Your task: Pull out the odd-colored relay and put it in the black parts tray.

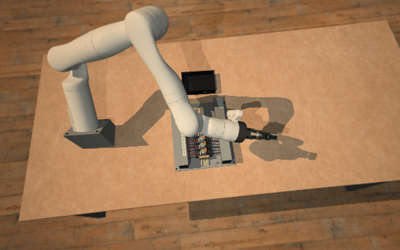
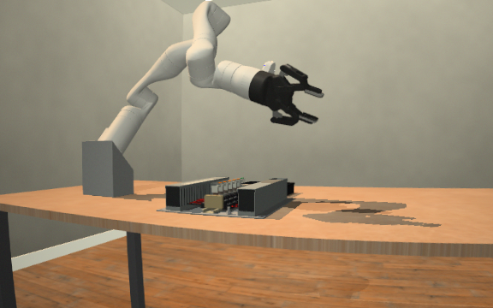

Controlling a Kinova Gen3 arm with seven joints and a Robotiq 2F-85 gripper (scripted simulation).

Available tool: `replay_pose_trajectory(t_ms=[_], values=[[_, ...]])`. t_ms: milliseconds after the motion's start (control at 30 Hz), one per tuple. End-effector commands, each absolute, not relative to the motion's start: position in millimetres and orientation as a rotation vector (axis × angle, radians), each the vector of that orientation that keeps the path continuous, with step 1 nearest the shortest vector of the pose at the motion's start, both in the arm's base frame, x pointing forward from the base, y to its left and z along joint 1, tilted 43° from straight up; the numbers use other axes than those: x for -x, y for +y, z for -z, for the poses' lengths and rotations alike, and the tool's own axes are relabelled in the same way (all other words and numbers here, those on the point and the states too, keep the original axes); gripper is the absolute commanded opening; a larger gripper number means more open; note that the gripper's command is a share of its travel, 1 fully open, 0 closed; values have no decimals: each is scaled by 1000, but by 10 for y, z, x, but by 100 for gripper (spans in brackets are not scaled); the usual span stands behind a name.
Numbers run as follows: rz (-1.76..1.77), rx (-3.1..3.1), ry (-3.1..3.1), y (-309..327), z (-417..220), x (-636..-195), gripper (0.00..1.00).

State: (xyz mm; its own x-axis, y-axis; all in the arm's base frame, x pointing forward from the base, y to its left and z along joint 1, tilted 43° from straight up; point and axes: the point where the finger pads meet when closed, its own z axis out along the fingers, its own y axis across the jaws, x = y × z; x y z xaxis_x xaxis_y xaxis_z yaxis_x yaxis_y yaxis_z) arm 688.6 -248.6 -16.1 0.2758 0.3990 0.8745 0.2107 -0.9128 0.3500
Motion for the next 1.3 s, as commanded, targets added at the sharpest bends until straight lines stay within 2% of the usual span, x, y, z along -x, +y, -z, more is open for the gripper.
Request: replay_pose_trajectory(t_ms=[0,833,1267], values=[[-1709,-2365,641,-2423,150,-6875,61],[-1697,-2350,1117,-1877,254,-6616,61],[-1647,-2360,1406,-1584,358,-6327,61]])
